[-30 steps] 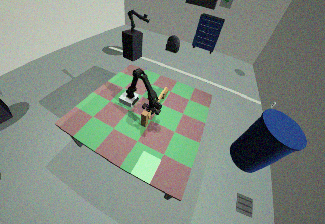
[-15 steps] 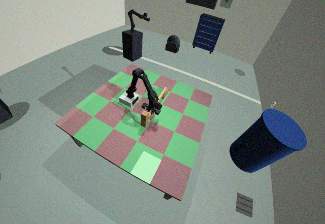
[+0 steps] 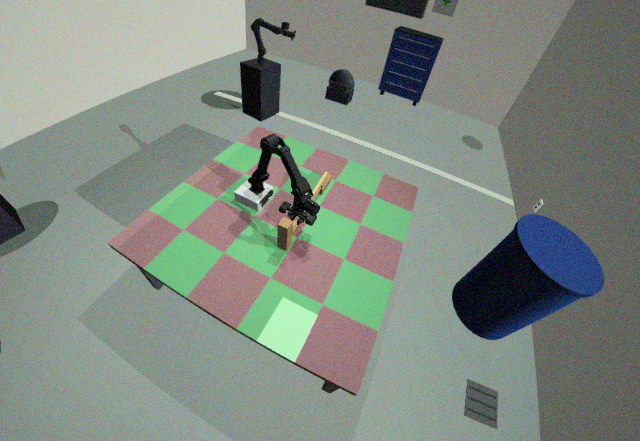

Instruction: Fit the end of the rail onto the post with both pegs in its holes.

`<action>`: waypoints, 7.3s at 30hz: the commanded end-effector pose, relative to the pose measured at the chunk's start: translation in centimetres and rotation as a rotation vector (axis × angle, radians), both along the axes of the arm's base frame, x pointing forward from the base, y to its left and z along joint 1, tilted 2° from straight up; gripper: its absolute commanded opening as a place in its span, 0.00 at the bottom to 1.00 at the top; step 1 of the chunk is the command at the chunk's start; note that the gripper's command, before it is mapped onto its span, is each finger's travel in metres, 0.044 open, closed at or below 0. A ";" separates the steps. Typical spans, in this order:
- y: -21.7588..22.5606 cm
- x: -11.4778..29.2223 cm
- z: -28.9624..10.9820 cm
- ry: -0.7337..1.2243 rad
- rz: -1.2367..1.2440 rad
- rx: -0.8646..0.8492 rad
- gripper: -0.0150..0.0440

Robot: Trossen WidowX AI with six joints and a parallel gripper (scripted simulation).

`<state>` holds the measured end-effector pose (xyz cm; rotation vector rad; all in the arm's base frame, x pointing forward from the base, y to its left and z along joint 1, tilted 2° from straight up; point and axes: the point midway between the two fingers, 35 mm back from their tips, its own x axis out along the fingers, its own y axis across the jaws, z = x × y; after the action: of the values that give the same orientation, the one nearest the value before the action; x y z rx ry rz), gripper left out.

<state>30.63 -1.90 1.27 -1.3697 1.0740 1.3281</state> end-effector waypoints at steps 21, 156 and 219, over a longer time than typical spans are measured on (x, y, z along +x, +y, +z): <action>0.2 0.6 1.8 -0.019 0.004 0.009 0.25; -0.7 0.2 3.1 -0.018 0.004 0.009 0.25; -2.5 0.9 3.3 -0.019 0.004 0.007 0.25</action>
<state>31.16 -4.11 4.27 -1.3702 1.0576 1.3292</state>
